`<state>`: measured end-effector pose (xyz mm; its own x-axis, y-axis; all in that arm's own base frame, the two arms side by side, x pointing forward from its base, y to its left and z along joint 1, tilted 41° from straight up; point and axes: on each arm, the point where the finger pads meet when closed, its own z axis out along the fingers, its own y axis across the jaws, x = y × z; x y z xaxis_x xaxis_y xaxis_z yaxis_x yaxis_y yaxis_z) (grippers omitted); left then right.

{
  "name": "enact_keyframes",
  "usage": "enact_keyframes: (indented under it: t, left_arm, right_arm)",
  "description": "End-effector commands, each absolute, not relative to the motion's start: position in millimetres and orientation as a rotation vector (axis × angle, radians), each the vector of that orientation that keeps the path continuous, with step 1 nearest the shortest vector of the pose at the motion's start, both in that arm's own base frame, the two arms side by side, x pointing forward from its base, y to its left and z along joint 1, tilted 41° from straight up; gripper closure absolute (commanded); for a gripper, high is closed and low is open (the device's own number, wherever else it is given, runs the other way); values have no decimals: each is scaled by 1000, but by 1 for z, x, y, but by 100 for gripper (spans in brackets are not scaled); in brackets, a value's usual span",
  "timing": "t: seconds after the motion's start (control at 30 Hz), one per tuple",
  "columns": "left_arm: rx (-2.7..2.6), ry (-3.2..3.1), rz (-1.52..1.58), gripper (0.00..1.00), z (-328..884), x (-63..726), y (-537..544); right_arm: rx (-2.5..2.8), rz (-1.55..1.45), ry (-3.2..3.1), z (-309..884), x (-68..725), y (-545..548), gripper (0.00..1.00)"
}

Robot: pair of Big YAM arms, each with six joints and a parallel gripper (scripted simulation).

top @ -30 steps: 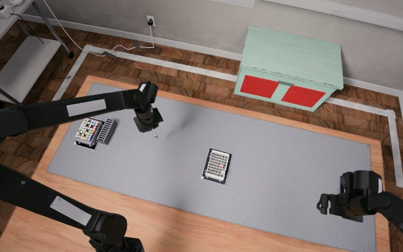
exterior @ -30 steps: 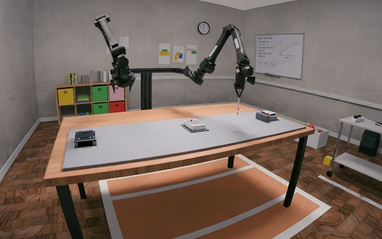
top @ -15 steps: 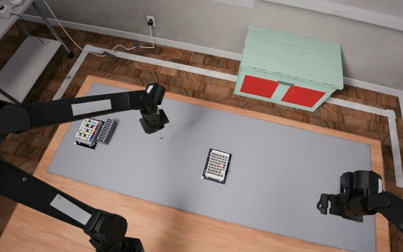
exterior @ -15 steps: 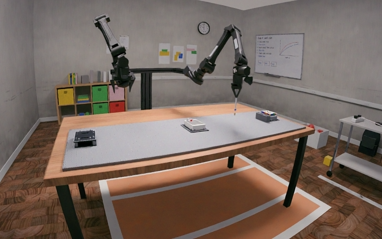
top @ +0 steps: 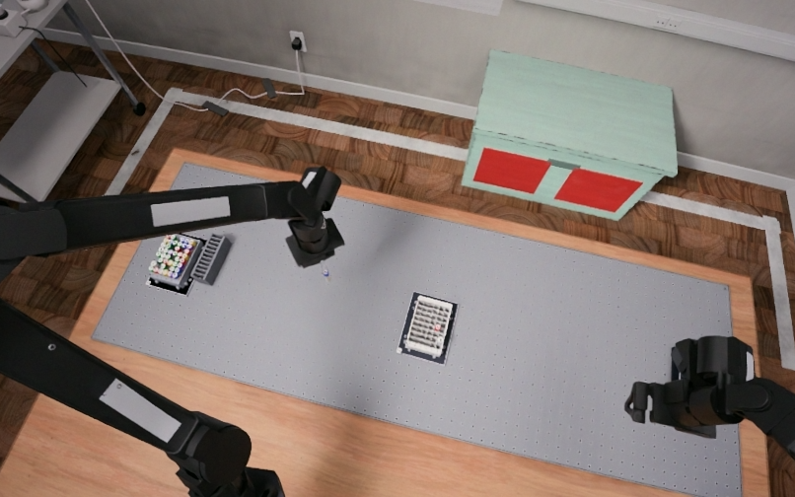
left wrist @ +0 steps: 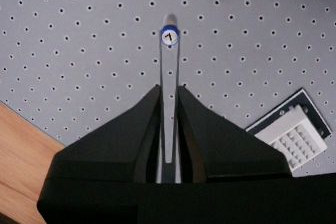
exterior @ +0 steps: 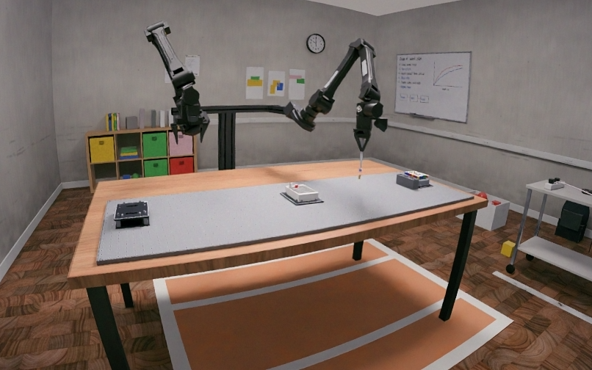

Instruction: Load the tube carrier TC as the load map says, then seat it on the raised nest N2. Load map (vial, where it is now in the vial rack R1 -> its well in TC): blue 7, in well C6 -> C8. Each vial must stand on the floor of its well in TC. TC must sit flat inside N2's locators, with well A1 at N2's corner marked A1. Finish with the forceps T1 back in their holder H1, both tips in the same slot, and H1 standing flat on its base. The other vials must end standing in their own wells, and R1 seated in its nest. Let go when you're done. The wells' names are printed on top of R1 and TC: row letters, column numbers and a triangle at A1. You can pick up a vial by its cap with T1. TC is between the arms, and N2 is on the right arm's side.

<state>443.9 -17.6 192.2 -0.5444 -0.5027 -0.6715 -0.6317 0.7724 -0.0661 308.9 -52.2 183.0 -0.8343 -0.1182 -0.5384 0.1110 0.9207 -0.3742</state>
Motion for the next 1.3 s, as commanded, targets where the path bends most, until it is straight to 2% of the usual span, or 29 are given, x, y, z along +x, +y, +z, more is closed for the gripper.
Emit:
enact_keyframes:
  t: [0.0, 1.27]
  left_arm:
    - [-841, 2258, 222, 91, 199, 455, -30]
    - [-840, 2256, 222, 91, 177, 460, -85]
  right_arm:
    - [6, -523, 2478, 193, 314, -51, 0]
    - [6, -523, 2478, 193, 314, -51, 0]
